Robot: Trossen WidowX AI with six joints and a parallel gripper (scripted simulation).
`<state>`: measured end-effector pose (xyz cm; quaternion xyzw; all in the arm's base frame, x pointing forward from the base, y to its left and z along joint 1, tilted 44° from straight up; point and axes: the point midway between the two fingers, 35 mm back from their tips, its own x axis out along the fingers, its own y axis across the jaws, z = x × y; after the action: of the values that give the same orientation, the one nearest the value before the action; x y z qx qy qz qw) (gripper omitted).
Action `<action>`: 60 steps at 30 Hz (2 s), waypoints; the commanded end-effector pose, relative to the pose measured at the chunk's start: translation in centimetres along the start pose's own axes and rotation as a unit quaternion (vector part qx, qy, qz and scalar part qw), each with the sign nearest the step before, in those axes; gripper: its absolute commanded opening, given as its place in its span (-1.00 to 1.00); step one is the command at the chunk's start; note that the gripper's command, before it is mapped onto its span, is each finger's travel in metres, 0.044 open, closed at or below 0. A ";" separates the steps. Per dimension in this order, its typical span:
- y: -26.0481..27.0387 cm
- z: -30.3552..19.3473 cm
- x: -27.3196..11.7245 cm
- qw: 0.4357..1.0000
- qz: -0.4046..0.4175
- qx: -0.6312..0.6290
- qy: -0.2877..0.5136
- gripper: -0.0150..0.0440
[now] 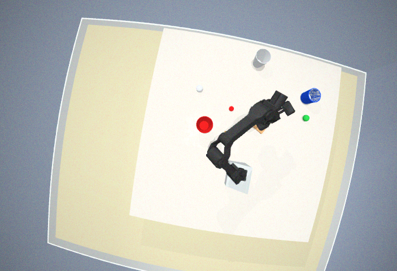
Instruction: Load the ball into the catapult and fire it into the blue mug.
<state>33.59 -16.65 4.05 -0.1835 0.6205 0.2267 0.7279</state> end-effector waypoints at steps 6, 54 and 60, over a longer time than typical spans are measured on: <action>2.8 1.4 2.3 0.988 0.111 -0.086 -0.058 1.00; 6.7 3.8 4.7 0.928 0.255 -0.183 -0.203 -0.49; 7.0 4.3 5.0 0.928 0.255 -0.183 -0.202 -0.49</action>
<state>33.68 -8.39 0.06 -0.1012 0.4341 0.5462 0.7092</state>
